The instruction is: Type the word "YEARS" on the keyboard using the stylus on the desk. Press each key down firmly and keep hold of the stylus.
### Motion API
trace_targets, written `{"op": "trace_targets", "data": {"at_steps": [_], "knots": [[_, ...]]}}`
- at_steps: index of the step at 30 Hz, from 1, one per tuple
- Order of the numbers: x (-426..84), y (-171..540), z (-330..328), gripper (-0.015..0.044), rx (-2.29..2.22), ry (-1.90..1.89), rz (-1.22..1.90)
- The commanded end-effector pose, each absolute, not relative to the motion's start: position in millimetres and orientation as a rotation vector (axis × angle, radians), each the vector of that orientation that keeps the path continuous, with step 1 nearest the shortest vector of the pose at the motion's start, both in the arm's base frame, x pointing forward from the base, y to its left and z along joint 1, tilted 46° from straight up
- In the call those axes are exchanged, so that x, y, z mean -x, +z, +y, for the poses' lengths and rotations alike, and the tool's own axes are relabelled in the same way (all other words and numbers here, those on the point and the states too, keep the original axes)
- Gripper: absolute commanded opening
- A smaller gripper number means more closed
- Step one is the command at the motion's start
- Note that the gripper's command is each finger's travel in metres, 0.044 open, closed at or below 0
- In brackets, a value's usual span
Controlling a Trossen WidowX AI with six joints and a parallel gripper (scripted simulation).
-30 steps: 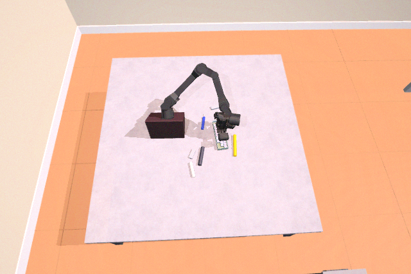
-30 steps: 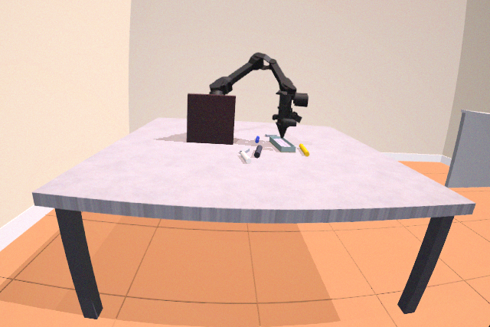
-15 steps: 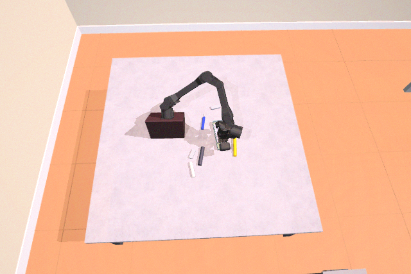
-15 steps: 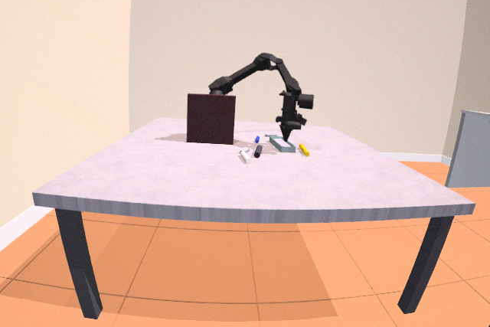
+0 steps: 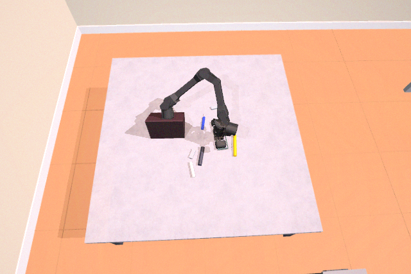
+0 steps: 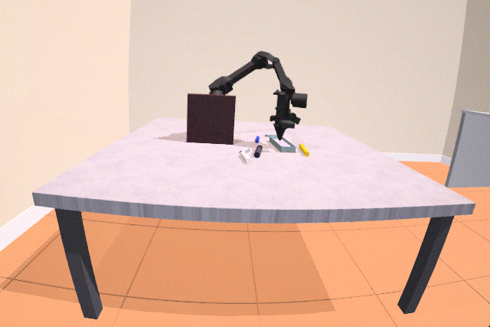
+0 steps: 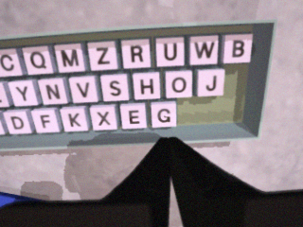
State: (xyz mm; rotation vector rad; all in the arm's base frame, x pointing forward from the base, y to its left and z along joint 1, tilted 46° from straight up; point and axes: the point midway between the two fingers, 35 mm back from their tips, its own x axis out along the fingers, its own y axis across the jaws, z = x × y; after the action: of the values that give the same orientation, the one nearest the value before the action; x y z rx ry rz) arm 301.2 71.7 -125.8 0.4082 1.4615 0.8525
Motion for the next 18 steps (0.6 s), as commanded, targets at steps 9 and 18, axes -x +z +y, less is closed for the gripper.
{"op": "trace_targets", "data": {"at_steps": [9, 18], "knots": [[-294.6, -120.7, 75.5, 0.0000, -0.407, 0.851, 1.459], [-274.9, -67.5, 125.4, 0.0000, -0.411, 0.854, 1.460]]}}
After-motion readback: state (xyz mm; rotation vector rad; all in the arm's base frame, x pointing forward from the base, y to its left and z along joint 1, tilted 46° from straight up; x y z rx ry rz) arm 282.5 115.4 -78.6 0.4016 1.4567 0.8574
